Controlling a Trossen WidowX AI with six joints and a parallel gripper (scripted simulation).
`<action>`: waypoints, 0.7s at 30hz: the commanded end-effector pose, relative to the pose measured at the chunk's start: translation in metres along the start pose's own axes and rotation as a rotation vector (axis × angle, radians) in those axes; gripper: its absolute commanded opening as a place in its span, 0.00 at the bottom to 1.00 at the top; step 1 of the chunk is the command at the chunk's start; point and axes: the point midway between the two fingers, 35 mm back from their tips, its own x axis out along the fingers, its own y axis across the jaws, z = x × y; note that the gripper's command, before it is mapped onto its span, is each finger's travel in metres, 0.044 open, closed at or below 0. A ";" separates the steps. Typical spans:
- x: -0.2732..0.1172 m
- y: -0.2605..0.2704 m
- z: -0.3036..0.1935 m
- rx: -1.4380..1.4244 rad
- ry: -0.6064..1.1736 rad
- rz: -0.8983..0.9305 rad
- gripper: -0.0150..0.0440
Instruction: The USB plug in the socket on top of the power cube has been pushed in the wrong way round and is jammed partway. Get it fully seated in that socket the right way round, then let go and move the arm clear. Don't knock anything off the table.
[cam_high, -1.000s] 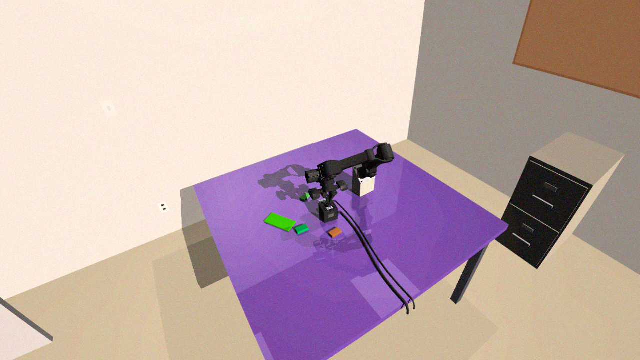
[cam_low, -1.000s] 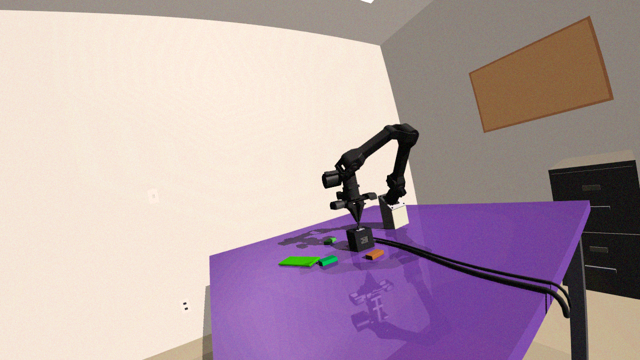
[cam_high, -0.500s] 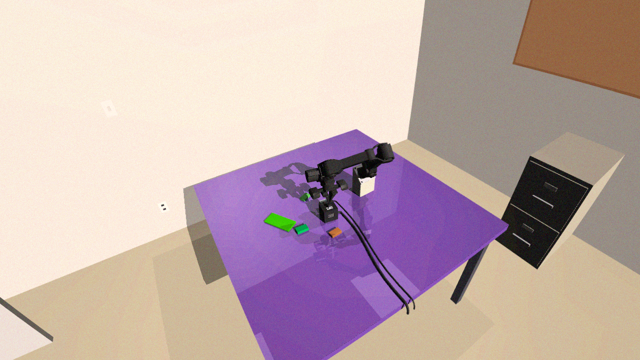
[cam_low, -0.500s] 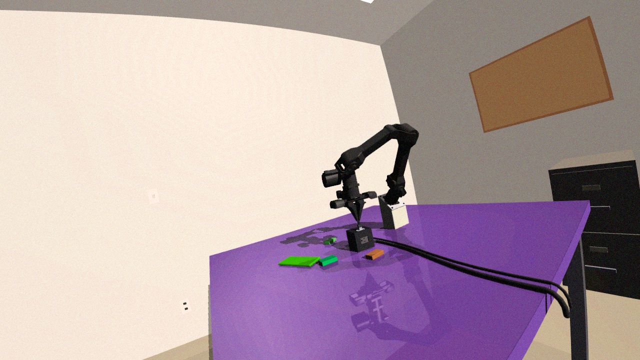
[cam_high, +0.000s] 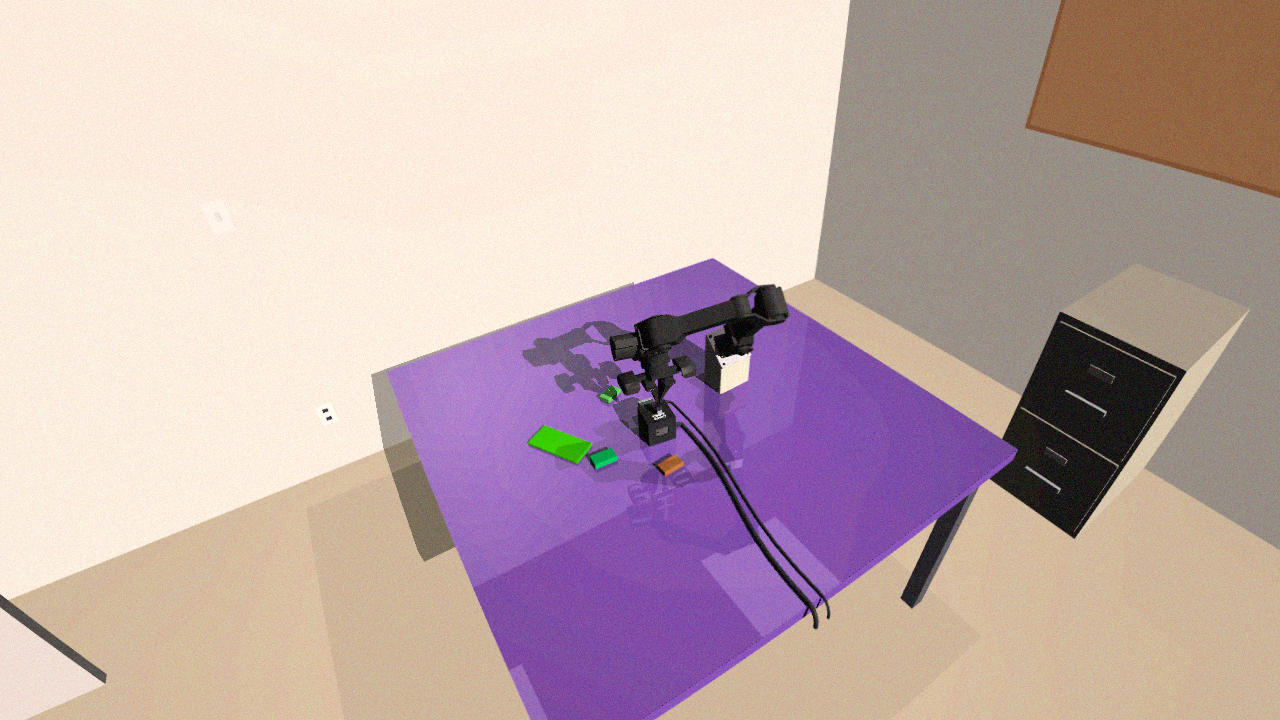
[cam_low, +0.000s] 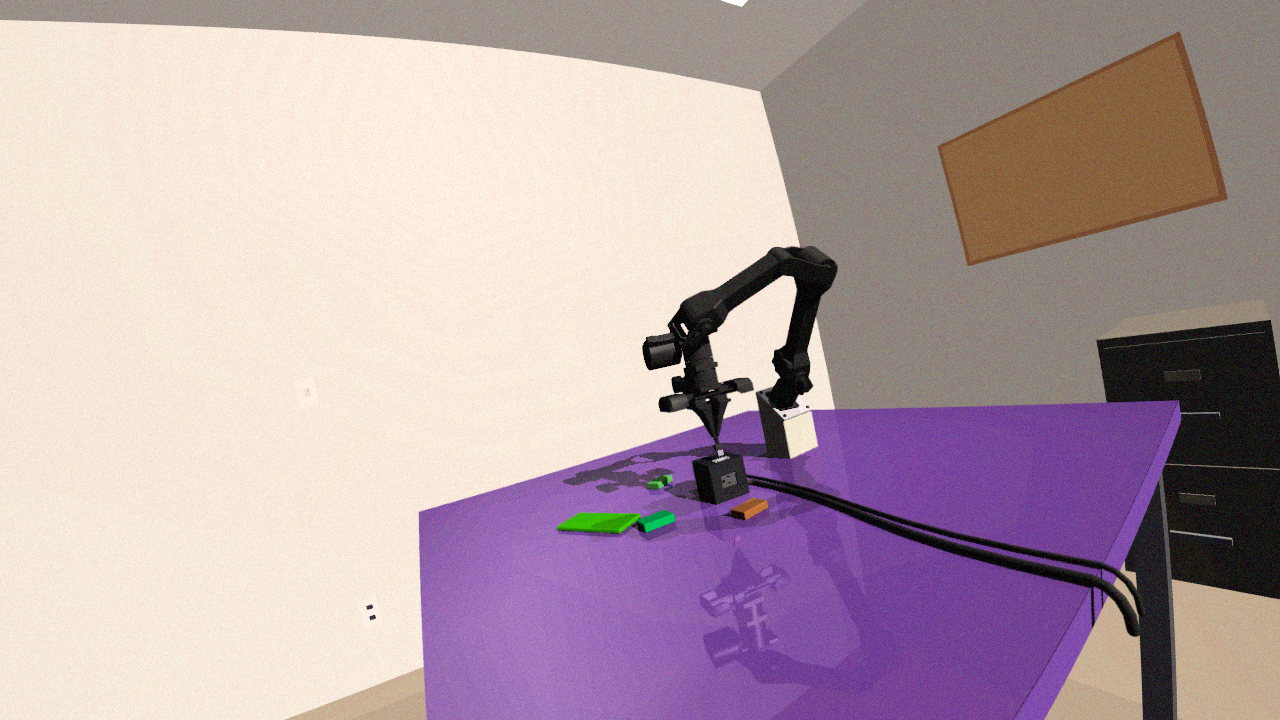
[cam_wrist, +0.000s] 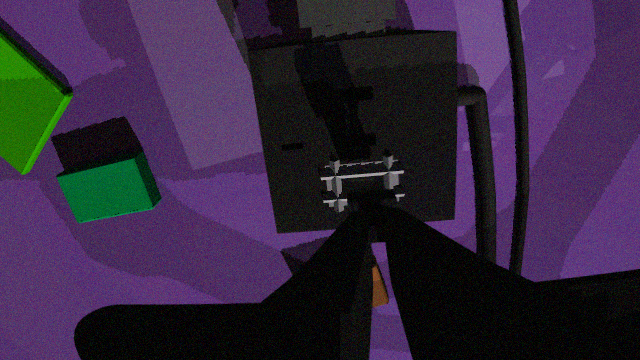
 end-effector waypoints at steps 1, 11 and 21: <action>-0.004 0.001 0.000 -0.004 -0.003 0.005 0.25; -0.011 0.001 0.000 -0.004 -0.004 0.005 0.25; -0.015 0.001 0.000 -0.003 -0.003 0.004 0.25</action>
